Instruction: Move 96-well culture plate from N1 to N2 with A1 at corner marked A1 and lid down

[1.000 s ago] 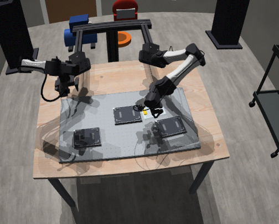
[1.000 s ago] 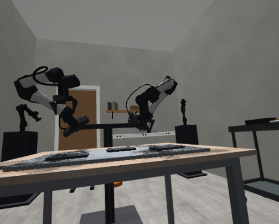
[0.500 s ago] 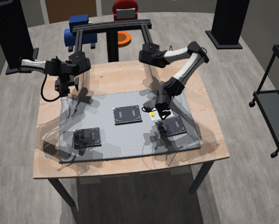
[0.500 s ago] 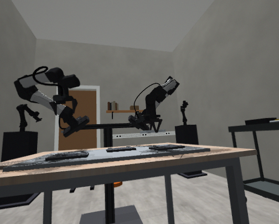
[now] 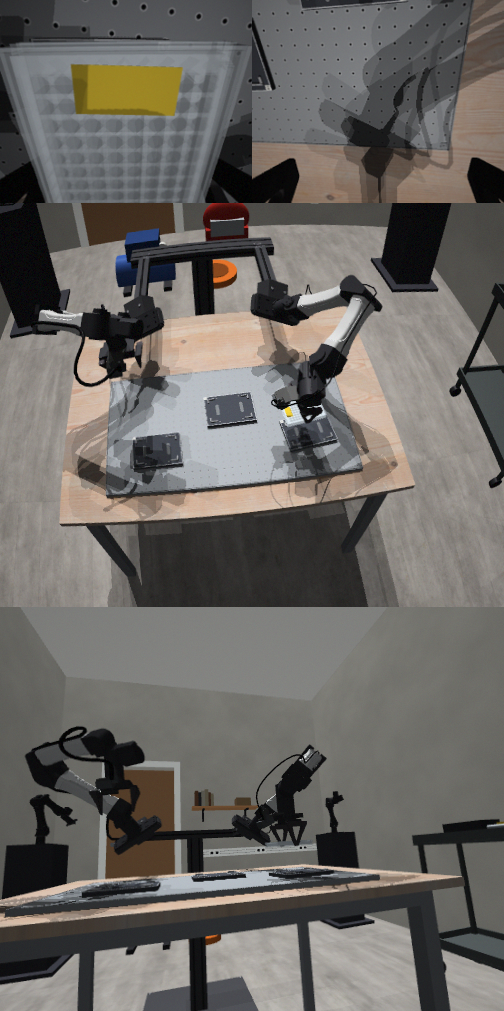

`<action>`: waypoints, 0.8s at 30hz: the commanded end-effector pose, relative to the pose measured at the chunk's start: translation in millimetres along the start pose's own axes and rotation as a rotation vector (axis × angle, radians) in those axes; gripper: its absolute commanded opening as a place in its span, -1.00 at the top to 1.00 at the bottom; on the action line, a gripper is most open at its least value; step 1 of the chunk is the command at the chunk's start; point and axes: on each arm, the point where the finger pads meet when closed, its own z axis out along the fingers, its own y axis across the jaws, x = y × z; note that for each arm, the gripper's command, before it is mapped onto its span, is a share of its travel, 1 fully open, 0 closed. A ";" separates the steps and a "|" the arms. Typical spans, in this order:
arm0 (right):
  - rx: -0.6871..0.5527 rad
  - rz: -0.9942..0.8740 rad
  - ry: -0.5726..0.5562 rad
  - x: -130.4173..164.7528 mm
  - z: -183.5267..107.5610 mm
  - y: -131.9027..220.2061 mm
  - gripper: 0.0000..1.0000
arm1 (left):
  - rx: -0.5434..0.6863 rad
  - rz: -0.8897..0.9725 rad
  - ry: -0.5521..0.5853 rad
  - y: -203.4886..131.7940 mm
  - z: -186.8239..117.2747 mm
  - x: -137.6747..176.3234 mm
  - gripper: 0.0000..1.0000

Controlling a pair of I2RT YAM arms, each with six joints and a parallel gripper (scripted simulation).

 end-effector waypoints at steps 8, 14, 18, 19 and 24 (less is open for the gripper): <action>0.099 -0.019 0.026 3.5 -1.5 -0.6 -1.00 | -0.014 0.003 -0.016 25.2 -6.9 30.3 1.00; 0.099 -0.019 0.026 3.5 -1.5 -0.6 -1.00 | -0.013 0.016 -0.015 21.8 -4.6 22.1 1.00; 0.099 -0.019 0.026 3.5 -1.5 -0.6 -1.00 | -0.013 0.016 -0.016 22.0 -4.6 22.2 1.00; 0.099 -0.019 0.026 3.5 -1.5 -0.6 -1.00 | -0.013 0.016 -0.016 22.0 -4.6 22.2 1.00; 0.099 -0.019 0.026 3.5 -1.5 -0.6 -1.00 | -0.013 0.016 -0.016 22.3 -4.6 22.3 1.00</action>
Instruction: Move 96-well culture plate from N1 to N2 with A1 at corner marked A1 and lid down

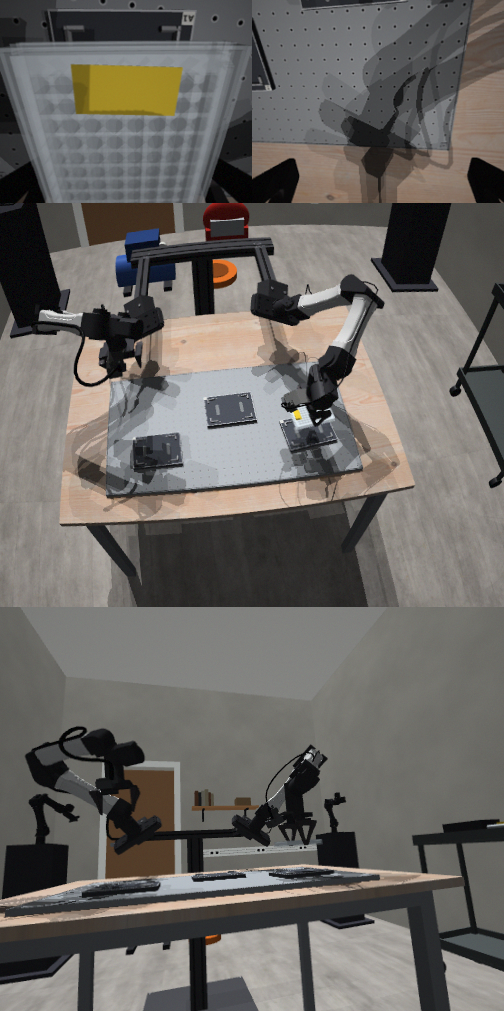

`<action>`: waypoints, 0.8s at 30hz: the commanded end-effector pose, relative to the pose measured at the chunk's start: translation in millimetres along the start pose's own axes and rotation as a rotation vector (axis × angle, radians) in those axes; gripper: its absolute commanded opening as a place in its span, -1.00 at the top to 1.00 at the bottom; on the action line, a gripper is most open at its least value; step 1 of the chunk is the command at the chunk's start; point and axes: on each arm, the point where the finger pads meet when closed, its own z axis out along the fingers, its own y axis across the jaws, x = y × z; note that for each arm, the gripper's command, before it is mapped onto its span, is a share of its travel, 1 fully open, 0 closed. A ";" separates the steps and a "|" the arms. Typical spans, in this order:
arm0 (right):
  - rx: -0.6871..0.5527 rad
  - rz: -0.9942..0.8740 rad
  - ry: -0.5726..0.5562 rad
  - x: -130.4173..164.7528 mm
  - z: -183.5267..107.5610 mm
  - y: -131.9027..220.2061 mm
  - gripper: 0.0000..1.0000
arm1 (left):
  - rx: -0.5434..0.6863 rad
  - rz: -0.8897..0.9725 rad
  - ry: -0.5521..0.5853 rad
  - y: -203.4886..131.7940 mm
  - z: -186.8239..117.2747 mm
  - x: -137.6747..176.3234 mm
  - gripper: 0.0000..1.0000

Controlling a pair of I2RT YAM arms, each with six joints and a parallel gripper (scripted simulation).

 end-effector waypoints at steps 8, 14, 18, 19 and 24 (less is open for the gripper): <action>0.099 -0.019 0.026 3.5 -1.5 -0.6 -1.00 | -0.008 0.006 -0.013 3.9 -4.8 -0.3 1.00; 0.099 -0.019 0.026 3.5 -1.5 -0.6 -1.00 | -0.008 0.006 -0.013 4.2 -4.8 -0.2 1.00; 0.099 -0.019 0.026 3.5 -1.5 -0.6 -1.00 | -0.008 0.006 -0.013 4.4 -4.8 -0.1 1.00; 0.099 -0.019 0.026 3.5 -1.5 -0.6 -1.00 | -0.008 0.006 -0.013 4.4 -4.8 -0.1 1.00; 0.099 -0.019 0.026 3.5 -1.5 -0.6 -1.00 | -0.003 -0.001 -0.012 8.5 5.0 0.3 1.00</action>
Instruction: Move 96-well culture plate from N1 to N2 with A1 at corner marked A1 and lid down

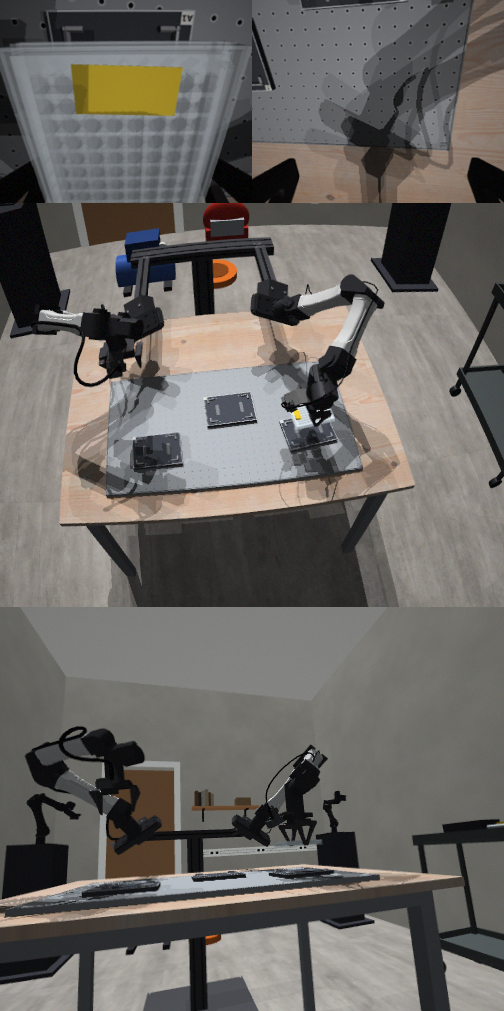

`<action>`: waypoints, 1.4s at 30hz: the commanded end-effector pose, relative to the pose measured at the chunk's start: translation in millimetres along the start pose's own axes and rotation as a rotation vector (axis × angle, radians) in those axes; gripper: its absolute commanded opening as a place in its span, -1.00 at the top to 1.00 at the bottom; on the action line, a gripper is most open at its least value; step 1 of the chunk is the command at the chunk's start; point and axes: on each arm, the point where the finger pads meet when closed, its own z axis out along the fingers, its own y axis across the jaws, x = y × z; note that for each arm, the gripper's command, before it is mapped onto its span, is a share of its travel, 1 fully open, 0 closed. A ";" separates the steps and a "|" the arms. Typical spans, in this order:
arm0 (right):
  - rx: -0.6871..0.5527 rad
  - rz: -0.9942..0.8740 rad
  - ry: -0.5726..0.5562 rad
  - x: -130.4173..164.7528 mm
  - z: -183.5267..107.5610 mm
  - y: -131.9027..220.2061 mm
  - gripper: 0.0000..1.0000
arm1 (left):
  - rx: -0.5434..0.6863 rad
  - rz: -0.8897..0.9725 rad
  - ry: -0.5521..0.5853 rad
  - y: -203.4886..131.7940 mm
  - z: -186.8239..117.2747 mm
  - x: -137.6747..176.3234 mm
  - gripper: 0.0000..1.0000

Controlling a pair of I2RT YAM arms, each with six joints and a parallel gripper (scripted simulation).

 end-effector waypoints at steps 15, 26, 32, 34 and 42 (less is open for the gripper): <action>0.099 -0.019 0.026 3.5 -1.5 -0.6 -1.00 | 0.015 0.011 -0.004 -1.4 30.6 -2.3 1.00; 0.099 -0.019 0.026 3.5 -1.5 -0.6 -1.00 | 0.016 0.011 -0.005 -1.1 49.0 -2.6 1.00; 0.099 -0.019 0.026 3.5 -1.5 -0.6 -1.00 | 0.016 0.011 -0.005 -0.9 55.7 -2.6 1.00; 0.099 -0.019 0.026 3.5 -1.5 -0.6 -1.00 | 0.016 0.011 -0.005 -1.0 59.0 -2.6 1.00; 0.099 -0.019 0.026 3.5 -1.5 -0.6 -1.00 | 0.016 0.011 -0.005 -1.1 72.4 -2.7 1.00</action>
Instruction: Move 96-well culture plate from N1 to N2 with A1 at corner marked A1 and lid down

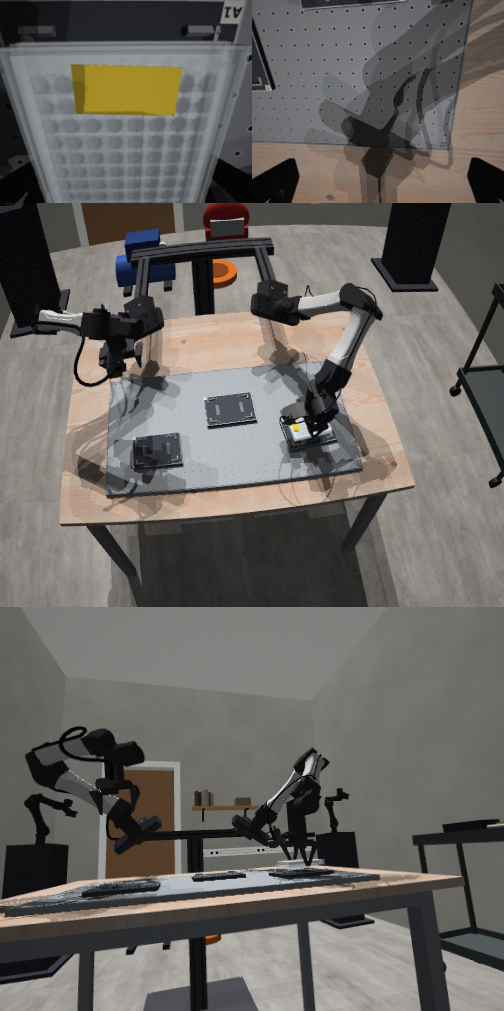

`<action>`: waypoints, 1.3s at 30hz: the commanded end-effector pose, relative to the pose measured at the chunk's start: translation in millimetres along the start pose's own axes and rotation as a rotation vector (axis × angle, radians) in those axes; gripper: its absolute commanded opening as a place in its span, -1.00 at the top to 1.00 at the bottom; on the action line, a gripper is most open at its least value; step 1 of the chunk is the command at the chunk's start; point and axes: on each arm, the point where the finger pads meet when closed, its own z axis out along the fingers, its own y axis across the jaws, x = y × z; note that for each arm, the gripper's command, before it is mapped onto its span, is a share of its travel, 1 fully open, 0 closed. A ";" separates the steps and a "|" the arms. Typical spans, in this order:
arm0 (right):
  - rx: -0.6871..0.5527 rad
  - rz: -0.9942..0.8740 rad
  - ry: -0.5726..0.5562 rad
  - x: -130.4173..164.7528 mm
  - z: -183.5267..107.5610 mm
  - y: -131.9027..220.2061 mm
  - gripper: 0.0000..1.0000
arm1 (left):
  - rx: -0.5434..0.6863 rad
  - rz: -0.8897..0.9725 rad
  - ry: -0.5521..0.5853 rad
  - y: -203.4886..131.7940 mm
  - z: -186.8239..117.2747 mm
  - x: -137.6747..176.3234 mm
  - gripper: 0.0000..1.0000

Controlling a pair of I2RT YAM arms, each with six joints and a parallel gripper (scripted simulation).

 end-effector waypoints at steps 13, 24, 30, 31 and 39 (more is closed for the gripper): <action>0.099 -0.019 0.026 3.5 -1.5 -0.6 -1.00 | -0.025 0.000 -0.010 7.0 1.1 -2.1 1.00; 0.099 -0.019 0.026 3.5 -1.5 -0.6 -1.00 | -0.025 0.000 -0.012 4.6 3.7 -0.9 1.00; 0.099 -0.019 0.026 3.5 -1.5 -0.6 -1.00 | -0.021 -0.008 -0.005 3.5 6.6 3.5 1.00; 0.099 -0.019 0.026 3.5 -1.5 -0.6 -1.00 | -0.022 -0.007 -0.006 3.6 6.2 3.3 1.00; 0.099 -0.019 0.026 3.5 -1.5 -0.6 -1.00 | -0.026 0.001 -0.012 3.3 5.0 -0.8 1.00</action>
